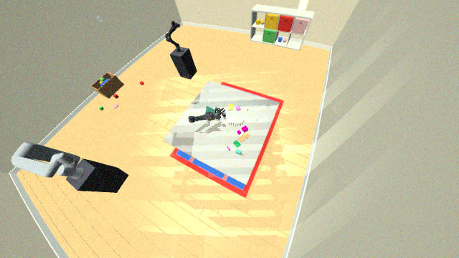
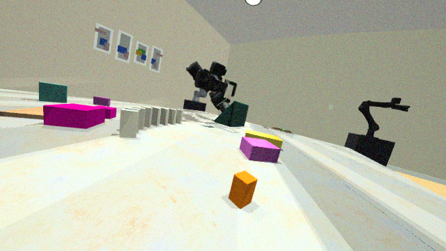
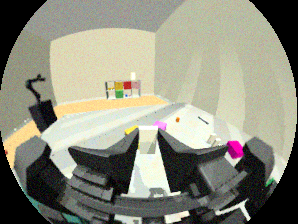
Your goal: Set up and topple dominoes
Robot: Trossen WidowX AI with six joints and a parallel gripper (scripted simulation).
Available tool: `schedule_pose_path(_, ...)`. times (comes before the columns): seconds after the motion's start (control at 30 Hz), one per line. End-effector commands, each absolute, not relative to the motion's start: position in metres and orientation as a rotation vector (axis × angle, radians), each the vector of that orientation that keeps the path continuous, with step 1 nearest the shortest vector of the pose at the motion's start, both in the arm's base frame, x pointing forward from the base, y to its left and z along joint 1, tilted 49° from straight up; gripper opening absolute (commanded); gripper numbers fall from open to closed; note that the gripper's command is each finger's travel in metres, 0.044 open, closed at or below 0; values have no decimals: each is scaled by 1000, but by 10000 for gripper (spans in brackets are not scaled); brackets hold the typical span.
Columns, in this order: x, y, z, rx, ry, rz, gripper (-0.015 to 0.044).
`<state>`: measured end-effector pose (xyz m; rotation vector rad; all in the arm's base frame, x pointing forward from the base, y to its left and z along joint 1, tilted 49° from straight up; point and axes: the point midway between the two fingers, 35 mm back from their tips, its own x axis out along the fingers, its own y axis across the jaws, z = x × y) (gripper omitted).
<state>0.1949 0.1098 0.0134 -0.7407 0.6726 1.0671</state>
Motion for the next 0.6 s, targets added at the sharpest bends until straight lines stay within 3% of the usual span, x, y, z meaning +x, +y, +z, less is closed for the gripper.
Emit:
schedule_pose_path(0.0, 192, 109, 12, -745, 652, 1072, 107)
schedule_pose_path(0.57, 194, 104, 7, -751, 658, 1072, 107)
